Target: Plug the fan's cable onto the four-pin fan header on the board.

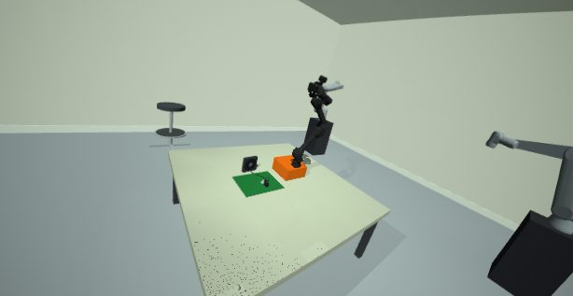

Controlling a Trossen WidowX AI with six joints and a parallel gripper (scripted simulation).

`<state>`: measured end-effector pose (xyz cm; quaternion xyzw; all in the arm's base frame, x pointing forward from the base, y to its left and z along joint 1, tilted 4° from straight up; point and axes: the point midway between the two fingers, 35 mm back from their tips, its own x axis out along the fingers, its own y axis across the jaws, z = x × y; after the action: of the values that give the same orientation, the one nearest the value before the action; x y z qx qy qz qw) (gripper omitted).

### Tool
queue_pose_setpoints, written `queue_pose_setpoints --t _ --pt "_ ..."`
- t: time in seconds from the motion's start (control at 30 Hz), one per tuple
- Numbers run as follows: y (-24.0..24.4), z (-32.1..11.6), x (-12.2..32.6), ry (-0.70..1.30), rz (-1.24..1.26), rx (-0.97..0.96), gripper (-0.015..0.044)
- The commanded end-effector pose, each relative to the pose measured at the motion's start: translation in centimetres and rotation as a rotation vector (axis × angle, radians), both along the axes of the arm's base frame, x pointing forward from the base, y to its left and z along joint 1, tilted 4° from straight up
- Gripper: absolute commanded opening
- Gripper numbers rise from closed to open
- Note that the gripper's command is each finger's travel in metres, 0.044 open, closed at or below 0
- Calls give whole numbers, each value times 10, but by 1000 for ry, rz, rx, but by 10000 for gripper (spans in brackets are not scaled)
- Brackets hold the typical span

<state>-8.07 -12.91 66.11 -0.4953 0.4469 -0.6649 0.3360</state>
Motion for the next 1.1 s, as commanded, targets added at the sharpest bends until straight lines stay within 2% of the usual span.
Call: queue_pose_setpoints --t 0.0,0.13,0.2,0.53,0.77,1.07 --pt "0 0 0 0 0 0 26" --pt "0 0 1 8 -2 -1 131" --pt "0 4 13 77 -15 -6 184" --pt "0 22 146 785 -138 -114 440" --pt "5 4 246 1257 -206 -244 440" --pt "20 -39 343 1598 -183 -458 440"
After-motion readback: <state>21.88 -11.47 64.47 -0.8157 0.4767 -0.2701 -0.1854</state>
